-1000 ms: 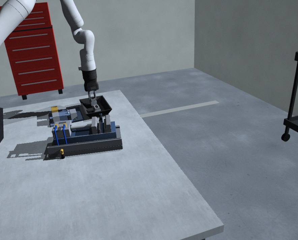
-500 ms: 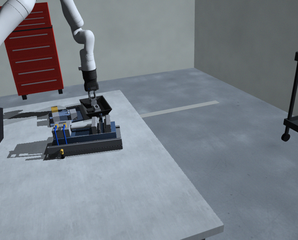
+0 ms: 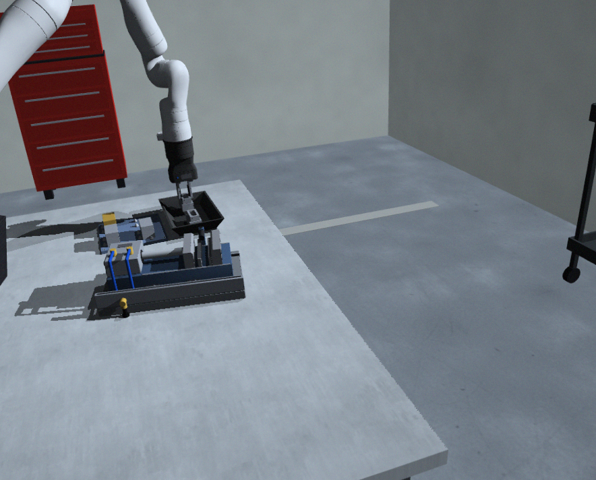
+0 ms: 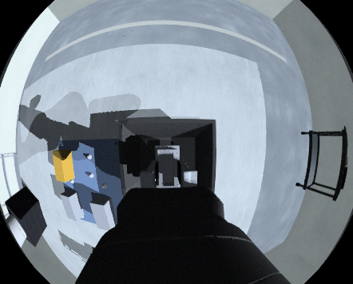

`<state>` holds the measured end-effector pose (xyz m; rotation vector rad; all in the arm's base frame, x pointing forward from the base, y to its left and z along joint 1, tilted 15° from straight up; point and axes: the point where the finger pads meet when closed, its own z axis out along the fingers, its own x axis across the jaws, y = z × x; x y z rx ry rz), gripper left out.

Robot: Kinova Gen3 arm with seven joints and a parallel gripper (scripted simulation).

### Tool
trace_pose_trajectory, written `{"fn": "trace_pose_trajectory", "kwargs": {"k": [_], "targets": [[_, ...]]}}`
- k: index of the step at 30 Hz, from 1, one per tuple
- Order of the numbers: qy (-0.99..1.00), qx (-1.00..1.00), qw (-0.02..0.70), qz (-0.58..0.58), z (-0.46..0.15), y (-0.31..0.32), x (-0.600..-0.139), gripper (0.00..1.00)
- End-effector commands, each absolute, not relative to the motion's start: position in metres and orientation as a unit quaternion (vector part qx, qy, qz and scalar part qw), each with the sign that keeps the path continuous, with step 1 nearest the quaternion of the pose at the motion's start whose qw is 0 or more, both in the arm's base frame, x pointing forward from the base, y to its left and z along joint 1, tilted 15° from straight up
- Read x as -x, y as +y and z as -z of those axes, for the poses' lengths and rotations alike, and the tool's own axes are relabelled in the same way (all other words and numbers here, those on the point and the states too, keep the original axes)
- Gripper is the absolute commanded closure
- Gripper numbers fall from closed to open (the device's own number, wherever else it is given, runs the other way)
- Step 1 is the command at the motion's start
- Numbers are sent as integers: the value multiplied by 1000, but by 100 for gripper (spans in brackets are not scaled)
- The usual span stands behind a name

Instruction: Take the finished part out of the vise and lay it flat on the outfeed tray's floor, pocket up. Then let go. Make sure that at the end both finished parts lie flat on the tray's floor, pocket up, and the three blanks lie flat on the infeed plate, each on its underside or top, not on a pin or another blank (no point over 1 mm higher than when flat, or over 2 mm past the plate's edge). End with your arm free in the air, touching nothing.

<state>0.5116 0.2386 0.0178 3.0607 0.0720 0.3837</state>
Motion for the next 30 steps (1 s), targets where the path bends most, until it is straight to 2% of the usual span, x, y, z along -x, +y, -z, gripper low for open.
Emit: {"fn": "trace_pose_trajectory", "kwargs": {"k": [1,30], "targets": [[24,-992,28,-125,-18,240,-510,100],[21,-991,26,-126,-12,240,-513,100]]}}
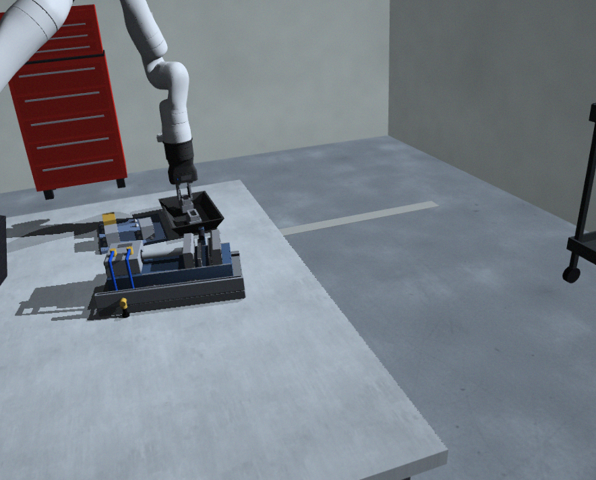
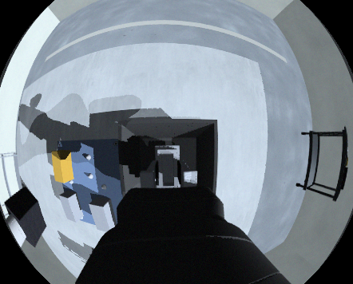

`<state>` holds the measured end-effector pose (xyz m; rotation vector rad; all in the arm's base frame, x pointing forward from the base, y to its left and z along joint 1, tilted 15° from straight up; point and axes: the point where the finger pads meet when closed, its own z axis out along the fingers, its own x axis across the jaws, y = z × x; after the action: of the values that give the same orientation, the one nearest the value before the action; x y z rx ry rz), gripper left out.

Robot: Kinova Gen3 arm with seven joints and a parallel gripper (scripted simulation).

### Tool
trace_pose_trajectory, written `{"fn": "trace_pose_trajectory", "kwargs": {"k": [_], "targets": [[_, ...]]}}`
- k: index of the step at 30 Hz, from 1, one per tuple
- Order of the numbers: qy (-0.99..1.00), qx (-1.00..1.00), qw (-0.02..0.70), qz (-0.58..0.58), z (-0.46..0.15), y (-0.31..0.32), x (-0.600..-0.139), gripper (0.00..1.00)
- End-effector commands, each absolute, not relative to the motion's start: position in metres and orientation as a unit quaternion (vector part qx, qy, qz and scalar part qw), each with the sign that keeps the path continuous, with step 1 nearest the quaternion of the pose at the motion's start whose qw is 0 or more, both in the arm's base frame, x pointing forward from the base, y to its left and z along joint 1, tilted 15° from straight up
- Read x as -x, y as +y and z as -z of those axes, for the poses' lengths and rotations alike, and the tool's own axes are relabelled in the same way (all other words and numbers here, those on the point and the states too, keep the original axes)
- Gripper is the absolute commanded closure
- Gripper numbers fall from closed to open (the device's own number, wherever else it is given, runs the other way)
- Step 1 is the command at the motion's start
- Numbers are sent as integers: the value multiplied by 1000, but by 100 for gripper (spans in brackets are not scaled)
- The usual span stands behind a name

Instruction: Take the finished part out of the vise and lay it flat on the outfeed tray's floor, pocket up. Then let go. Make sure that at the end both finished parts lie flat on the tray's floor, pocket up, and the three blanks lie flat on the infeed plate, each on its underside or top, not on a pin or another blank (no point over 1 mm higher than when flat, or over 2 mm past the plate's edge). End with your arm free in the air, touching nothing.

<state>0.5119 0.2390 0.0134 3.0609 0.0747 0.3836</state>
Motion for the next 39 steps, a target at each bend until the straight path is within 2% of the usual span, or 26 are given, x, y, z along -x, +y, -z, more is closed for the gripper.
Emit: {"fn": "trace_pose_trajectory", "kwargs": {"k": [1,39], "targets": [[21,-992,26,-126,-12,240,-513,100],[21,-991,25,-127,-6,240,-516,100]]}}
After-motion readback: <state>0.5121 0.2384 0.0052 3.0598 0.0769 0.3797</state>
